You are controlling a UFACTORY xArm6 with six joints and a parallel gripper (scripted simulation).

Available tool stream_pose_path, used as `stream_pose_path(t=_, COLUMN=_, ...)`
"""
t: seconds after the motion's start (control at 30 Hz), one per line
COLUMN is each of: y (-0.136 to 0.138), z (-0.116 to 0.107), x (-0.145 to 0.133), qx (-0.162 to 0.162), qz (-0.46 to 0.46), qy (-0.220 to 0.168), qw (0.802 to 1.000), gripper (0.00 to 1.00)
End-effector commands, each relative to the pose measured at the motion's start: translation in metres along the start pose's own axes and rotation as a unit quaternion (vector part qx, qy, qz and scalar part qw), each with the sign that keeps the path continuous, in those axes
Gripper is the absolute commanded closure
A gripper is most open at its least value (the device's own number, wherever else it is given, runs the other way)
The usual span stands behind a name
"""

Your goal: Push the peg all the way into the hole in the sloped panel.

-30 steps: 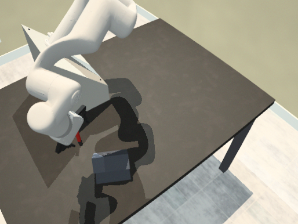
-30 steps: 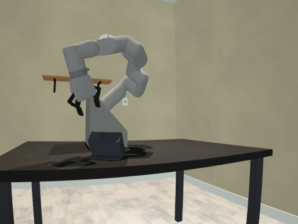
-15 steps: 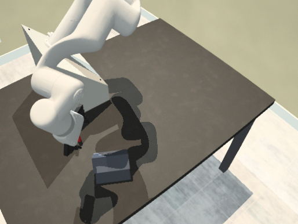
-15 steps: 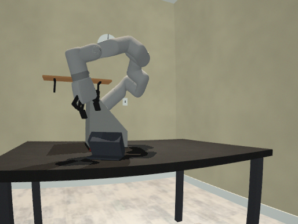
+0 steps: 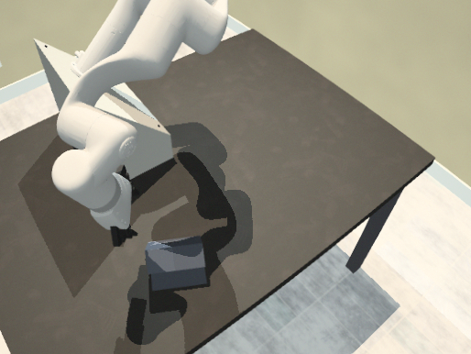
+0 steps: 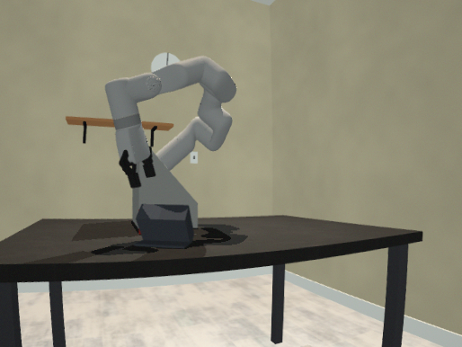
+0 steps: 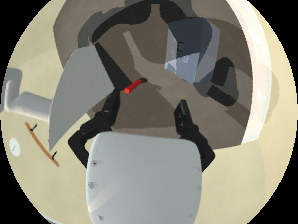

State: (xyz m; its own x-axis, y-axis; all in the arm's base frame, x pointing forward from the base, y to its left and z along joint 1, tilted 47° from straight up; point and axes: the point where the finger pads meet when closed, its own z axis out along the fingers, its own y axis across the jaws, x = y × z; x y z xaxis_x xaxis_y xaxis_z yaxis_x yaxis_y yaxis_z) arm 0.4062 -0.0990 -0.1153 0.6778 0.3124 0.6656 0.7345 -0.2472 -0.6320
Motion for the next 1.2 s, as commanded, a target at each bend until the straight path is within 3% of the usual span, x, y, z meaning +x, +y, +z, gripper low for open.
stream_pose_path(t=0.0, y=0.000, z=0.002, x=0.001, qx=-0.011, qz=-0.040, qy=0.001, qw=0.999, gripper=0.00)
stream_pose_path(t=0.5, y=-0.003, z=0.015, x=-0.001, qx=-0.043, qz=-0.167, qy=-0.003, qw=0.985, gripper=0.00)
stream_pose_path(t=1.17, y=-0.012, z=0.031, x=-0.010, qx=-0.081, qz=-0.331, qy=-0.029, qw=0.940, gripper=0.00)
